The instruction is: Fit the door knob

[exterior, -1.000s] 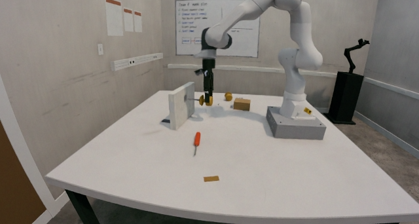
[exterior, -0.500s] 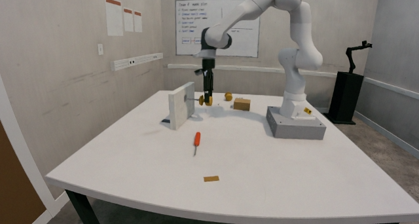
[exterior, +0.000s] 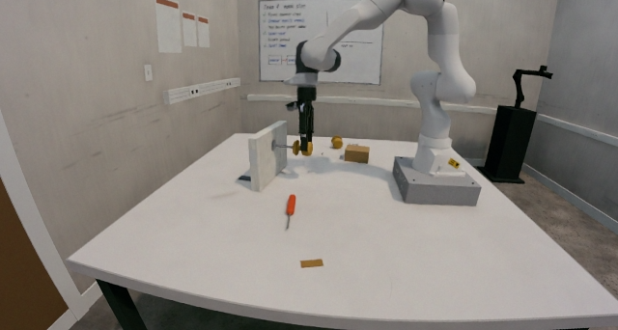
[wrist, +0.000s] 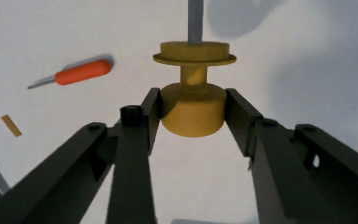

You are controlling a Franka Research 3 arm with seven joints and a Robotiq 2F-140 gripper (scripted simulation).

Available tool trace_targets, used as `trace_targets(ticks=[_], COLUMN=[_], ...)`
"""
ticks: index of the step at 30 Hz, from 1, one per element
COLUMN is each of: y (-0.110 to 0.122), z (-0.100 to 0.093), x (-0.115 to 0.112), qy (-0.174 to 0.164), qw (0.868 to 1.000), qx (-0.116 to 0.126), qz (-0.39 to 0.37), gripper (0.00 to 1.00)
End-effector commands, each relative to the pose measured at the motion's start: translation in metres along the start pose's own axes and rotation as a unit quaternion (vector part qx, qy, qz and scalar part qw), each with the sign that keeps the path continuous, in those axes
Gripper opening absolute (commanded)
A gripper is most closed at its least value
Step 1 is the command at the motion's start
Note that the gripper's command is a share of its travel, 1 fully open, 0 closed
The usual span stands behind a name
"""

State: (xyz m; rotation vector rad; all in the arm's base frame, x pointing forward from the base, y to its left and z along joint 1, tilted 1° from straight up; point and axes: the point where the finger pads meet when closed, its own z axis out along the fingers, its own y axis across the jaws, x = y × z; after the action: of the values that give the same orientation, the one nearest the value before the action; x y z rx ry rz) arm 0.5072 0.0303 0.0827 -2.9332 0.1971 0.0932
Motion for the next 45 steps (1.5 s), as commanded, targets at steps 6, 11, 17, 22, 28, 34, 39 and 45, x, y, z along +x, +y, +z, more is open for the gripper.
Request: trace_targets(ticks=[6, 11, 17, 22, 28, 34, 39, 45], y=[-0.0015, -0.0013, -0.0008, -0.0007, -0.0007, -0.0007, -0.0007, -0.0008], z=[-0.0016, -0.0017, -0.0018, -0.0018, -0.0018, -0.0019, -0.0021, -0.0022], x=[0.0021, 0.0033, 0.0065, 0.0068, 0.0068, 0.0074, 0.0102, 0.0117], qy=[0.002, 0.001, 0.001, 0.001, 0.001, 0.001, 0.001, 0.001], qw=[1.000, 1.000, 1.000, 1.000, 1.000, 1.000, 1.000, 1.000], qx=[0.002, 0.002, 0.002, 0.002, 0.002, 0.002, 0.002, 0.002], qz=[-0.002, -0.004, -0.005, -0.005, -0.005, -0.005, -0.006, -0.006], gripper=[0.42, 0.42, 0.42, 0.42, 0.42, 0.42, 0.42, 0.42])
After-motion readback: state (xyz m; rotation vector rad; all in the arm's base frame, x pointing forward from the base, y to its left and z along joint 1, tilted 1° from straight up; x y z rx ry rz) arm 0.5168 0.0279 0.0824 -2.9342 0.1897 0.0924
